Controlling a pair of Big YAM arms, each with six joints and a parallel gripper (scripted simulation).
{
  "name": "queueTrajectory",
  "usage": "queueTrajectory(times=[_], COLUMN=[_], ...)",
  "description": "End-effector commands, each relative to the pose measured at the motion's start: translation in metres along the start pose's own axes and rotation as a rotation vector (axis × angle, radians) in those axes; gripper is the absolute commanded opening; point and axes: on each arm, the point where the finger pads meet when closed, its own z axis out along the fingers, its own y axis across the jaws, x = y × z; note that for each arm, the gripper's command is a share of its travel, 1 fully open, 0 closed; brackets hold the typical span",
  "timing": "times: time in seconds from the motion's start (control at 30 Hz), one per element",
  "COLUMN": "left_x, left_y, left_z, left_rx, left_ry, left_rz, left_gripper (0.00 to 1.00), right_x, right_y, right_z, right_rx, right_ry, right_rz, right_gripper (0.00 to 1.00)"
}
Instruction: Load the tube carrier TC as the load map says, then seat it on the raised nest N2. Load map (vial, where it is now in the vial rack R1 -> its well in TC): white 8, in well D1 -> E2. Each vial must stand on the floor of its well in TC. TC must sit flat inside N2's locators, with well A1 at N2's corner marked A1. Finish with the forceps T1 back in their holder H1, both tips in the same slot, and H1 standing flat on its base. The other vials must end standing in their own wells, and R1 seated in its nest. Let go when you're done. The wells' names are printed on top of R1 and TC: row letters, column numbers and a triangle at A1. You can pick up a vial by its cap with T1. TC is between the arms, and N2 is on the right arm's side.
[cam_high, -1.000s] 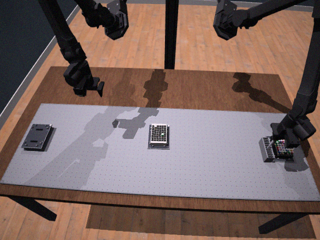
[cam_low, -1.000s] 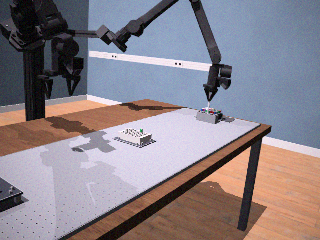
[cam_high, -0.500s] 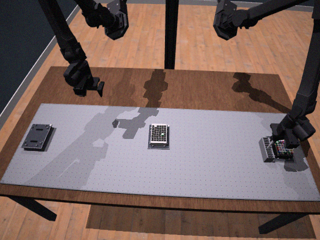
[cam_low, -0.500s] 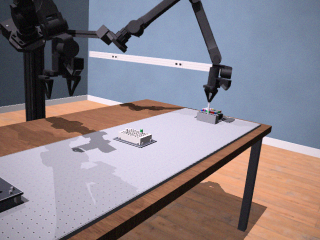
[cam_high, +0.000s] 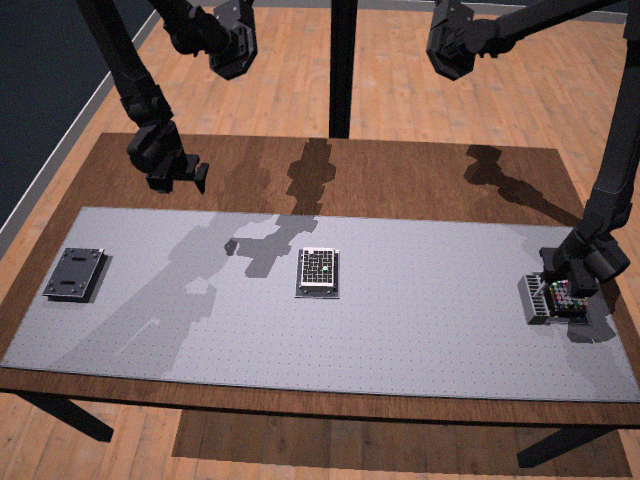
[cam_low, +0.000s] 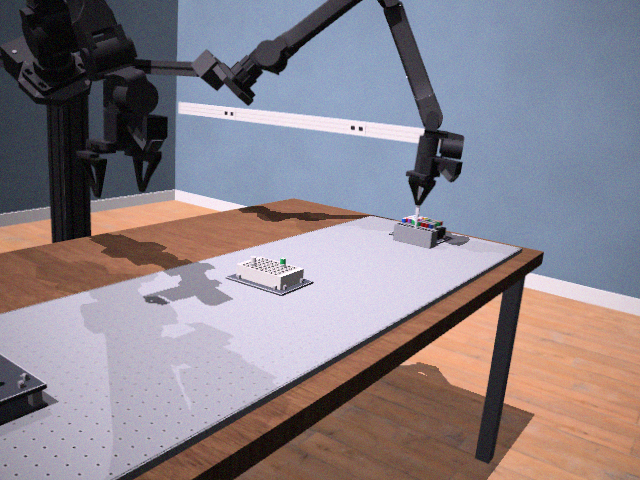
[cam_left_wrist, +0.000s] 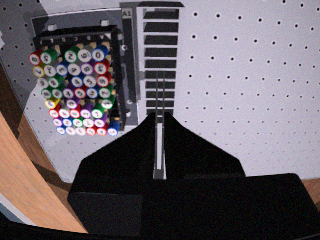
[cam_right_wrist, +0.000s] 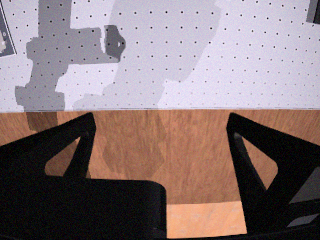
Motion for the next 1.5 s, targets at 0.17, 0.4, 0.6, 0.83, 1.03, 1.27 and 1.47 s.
queueTrajectory(times=[0.17, 0.4, 0.6, 0.83, 1.03, 1.27, 1.47], left_x=[-0.001, 0.000, -0.004, -0.002, -0.001, 0.000, -0.003], left_y=[0.006, 0.005, 0.007, 0.006, 0.006, 0.005, 0.007], left_z=[0.017, 0.019, 0.019, 0.021, 0.023, 0.025, 0.026], left_rx=[-0.003, -0.002, -0.006, -0.003, -0.004, -0.003, -0.005], left_ry=[0.006, 0.008, 0.000, 0.004, 0.004, 0.007, 0.003], left_rz=[0.001, 0.001, -0.001, 0.000, 0.000, 0.001, 0.000], left_gripper=[0.07, 0.07, 0.07, 0.07, 0.07, 0.07, 0.07], right_x=[-0.006, -0.006, -0.006, -0.006, -0.006, -0.006, -0.006], right_y=[0.000, 0.000, 0.000, 0.000, 0.000, 0.000, 0.000], right_z=[-0.002, -0.002, -0.002, -0.002, -0.002, -0.002, -0.002], right_rx=[-0.001, -0.001, -0.001, -0.001, -0.001, -0.001, -0.001], right_ry=[-0.016, -0.016, -0.016, -0.016, -0.016, -0.016, -0.016], right_rz=[-0.010, -0.010, -0.010, -0.010, -0.010, -0.010, -0.010], right_gripper=[1.00, 1.00, 1.00, 1.00, 1.00, 1.00, 1.00])
